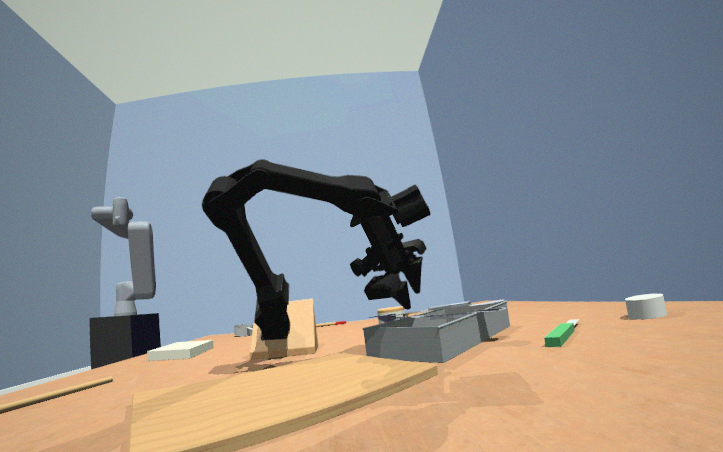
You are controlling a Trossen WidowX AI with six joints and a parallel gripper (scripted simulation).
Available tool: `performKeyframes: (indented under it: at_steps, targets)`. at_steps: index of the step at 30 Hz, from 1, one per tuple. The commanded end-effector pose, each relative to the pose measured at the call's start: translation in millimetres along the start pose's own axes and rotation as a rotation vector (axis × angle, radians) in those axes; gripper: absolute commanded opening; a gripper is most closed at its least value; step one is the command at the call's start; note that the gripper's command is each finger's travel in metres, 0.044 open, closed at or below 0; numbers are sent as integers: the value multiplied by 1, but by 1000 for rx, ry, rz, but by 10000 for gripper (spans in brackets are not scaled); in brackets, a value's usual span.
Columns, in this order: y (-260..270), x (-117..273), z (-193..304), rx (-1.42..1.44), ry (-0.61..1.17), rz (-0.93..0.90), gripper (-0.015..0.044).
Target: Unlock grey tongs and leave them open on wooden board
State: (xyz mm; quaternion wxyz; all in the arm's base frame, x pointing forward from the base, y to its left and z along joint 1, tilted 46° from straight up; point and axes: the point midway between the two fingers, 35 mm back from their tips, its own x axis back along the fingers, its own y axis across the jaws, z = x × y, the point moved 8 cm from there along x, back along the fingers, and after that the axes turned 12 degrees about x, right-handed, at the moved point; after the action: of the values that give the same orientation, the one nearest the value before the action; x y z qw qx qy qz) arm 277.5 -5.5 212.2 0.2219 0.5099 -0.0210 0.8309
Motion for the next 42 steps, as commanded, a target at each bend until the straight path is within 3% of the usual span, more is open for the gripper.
performKeyframes:
  at_steps: [1, 42]
  targets:
    - [0, -10, -1, 4, -12, -2, 260]
    - [1, -73, -4, 4, -10, -3, 260]
